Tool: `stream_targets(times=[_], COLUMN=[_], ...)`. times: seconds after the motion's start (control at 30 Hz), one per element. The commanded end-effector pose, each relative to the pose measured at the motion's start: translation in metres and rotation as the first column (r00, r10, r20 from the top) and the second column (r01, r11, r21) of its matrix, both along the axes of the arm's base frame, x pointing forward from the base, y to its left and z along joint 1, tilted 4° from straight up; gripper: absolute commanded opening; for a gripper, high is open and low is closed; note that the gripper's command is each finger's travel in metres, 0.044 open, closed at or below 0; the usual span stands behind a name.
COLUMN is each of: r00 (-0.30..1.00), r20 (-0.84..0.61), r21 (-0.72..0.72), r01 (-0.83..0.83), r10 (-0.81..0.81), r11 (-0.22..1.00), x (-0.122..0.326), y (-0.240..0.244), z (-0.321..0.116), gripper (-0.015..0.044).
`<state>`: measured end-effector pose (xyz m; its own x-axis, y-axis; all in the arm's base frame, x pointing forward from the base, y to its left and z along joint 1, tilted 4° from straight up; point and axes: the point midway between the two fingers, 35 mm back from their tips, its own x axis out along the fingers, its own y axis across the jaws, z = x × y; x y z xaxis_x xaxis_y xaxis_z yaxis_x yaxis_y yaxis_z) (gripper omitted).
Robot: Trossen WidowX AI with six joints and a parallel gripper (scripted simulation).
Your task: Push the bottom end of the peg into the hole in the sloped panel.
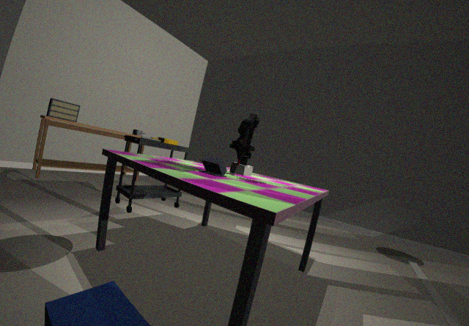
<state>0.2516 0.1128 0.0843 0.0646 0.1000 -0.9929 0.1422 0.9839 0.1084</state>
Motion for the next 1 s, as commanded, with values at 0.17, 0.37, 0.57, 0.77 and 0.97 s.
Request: stream_targets(times=[0.17, 0.37, 0.57, 0.77, 0.97], r00=[0.995, 0.987, 0.975, 0.959, 0.940], r20=[0.056, 0.091, 0.124, 0.156, 0.185], r21=[0.024, 0.046, 0.071, 0.098, 0.127], r01=[0.081, 0.130, 0.178, 0.224, 0.268], r10=[-0.082, -0.134, -0.186, -0.237, -0.288], r11=[0.996, 0.990, 0.981, 0.970, 0.955], x=[0.005, 0.008, 0.012, 0.015, 0.018], y=[-0.007, -0.011, -0.015, -0.020, -0.024], z=[0.001, 0.001, 0.002, 0.003, 0.004], gripper=[0.0000, 0.0000, 0.0000, 0.0000, 0.0000])
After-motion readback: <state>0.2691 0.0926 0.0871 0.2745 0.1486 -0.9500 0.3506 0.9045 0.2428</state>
